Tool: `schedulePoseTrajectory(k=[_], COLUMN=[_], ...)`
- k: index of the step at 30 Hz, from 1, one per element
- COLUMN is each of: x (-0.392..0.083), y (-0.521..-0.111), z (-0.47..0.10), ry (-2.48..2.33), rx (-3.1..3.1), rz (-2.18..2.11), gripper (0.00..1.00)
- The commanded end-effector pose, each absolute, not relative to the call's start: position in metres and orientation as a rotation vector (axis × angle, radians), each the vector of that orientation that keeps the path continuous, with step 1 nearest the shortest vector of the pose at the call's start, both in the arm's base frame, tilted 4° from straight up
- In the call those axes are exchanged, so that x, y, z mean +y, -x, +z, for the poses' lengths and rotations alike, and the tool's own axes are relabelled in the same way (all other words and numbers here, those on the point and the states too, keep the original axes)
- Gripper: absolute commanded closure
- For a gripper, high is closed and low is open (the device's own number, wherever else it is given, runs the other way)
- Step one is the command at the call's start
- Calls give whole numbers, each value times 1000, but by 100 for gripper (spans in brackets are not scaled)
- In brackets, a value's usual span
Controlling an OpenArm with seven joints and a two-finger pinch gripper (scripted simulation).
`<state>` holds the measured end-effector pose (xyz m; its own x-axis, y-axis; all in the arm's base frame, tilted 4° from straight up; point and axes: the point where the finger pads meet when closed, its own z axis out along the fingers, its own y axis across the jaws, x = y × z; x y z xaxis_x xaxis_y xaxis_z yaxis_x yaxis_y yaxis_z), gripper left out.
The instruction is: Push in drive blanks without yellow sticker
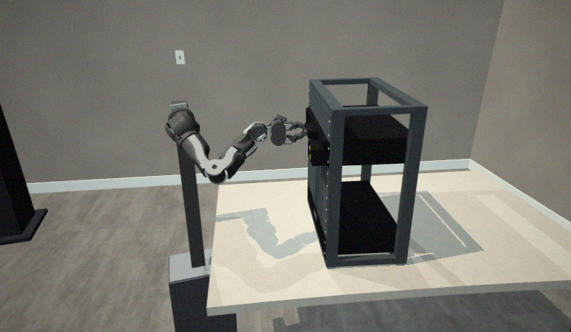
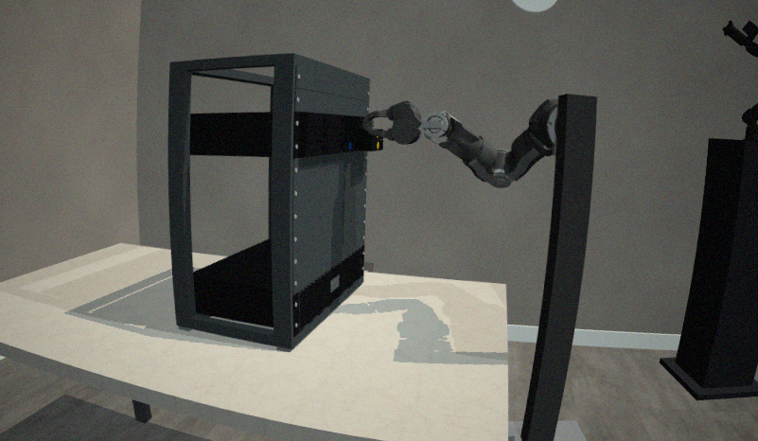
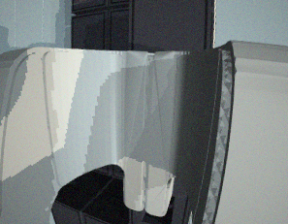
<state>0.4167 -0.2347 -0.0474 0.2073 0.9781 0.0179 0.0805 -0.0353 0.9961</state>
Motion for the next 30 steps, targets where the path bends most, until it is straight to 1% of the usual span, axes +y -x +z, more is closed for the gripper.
schedulePoseTrajectory(k=[1,30], x=[-233,-234], y=[-418,-439], z=[-45,-39], ry=[-1367,-1356], rx=[1100,1092], rz=[1040,1048], gripper=[100,100])
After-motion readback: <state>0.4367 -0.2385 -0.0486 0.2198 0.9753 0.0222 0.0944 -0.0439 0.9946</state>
